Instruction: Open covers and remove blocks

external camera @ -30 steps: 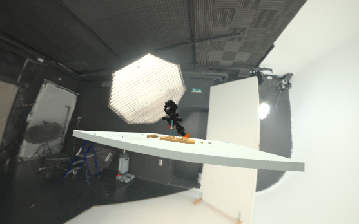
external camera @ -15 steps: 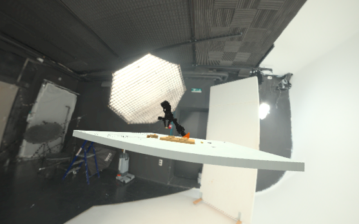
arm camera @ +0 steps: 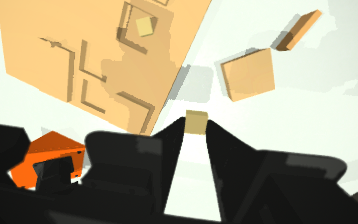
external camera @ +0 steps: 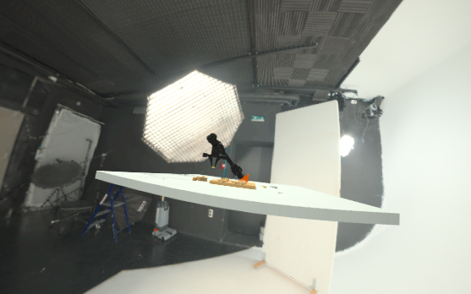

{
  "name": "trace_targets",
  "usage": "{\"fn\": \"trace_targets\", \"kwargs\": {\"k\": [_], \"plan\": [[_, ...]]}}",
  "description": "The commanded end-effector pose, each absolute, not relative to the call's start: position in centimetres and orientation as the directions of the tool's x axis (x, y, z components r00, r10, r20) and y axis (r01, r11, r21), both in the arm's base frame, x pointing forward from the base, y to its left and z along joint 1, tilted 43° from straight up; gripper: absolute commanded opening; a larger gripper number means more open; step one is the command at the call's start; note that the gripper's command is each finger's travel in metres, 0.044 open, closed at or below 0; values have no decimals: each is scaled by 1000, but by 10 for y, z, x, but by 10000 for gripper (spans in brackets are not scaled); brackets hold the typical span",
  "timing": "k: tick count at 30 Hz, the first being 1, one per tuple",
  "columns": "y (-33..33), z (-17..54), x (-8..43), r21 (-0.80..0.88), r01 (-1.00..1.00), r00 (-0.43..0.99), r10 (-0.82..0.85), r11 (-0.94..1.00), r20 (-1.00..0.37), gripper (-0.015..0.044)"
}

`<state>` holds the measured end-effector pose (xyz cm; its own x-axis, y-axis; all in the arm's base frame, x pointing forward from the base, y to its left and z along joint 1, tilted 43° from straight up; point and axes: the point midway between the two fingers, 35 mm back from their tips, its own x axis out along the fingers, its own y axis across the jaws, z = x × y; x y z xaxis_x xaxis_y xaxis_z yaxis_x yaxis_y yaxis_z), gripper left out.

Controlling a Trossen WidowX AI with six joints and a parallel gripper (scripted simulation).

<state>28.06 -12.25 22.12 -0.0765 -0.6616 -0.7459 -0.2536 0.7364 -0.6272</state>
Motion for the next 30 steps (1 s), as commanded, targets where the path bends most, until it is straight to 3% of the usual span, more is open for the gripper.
{"fn": "trace_targets", "kwargs": {"k": [1, 9, 30], "plan": [[-131, 231, 266, -634, -257, -80, -670, 729, -738, 80], [-143, 244, 246, -641, -257, -85, -678, 723, -730, 80], [-163, 223, 247, -638, -255, -85, -674, 726, -734, 80]]}}
